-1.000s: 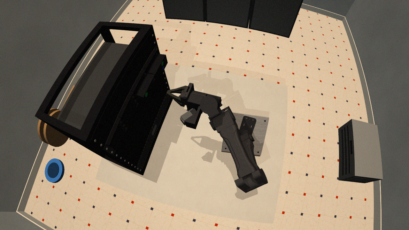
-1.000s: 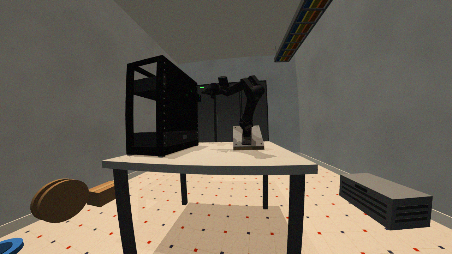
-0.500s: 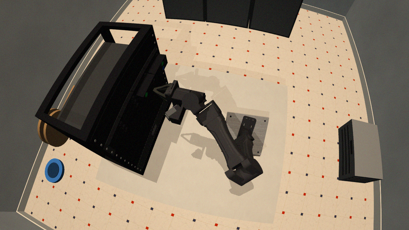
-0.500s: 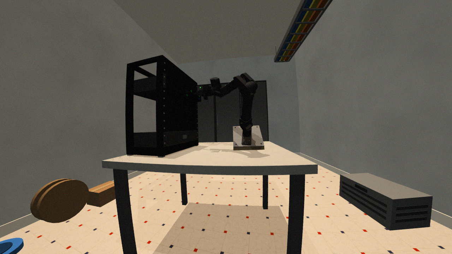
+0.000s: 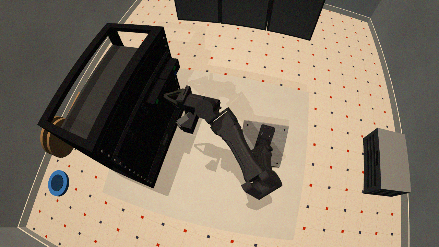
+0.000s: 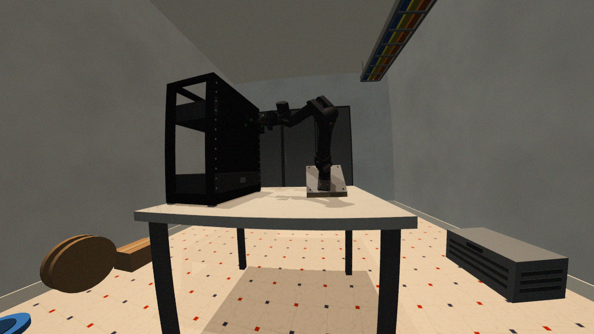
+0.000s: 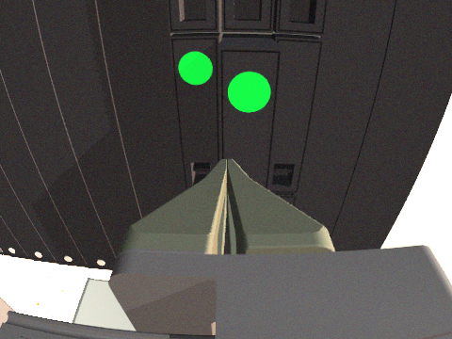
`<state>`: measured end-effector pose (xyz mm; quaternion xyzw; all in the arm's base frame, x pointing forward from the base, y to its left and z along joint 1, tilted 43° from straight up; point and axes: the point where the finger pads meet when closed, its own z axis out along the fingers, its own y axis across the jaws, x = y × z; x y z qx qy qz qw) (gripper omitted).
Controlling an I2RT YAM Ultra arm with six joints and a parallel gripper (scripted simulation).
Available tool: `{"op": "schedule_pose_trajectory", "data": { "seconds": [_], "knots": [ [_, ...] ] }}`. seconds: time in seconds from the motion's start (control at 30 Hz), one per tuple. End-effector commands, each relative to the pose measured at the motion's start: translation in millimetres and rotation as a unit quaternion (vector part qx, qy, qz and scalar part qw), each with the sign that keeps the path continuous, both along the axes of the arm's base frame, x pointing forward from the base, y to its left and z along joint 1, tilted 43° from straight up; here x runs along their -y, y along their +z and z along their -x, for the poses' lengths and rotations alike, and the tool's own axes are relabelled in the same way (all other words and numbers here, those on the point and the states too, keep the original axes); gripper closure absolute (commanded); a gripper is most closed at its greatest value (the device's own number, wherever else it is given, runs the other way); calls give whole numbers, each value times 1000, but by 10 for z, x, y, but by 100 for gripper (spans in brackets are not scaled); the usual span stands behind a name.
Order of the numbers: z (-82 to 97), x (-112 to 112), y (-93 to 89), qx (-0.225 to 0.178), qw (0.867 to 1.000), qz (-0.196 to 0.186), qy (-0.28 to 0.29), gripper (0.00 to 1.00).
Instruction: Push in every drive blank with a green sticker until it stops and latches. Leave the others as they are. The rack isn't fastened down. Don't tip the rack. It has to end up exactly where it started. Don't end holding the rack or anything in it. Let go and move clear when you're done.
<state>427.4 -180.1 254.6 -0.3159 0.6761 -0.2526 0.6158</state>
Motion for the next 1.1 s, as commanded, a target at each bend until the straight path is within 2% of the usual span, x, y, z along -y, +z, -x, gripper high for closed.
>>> {"op": "schedule_pose_trajectory", "data": {
  "seconds": [0.0,0.13,0.63,0.7,0.83,1.07],
  "knots": [
    [-40,174,124,4,1000,-2,-18,100],
    [-26,175,252,13,1000,5,-18,100],
    [-31,178,240,12,1000,4,-18,100],
    [-74,199,153,5,1000,-1,-18,100],
    [-188,124,178,15,1000,6,-8,100],
    [-164,153,163,9,1000,1,-13,100]
  ]
}}
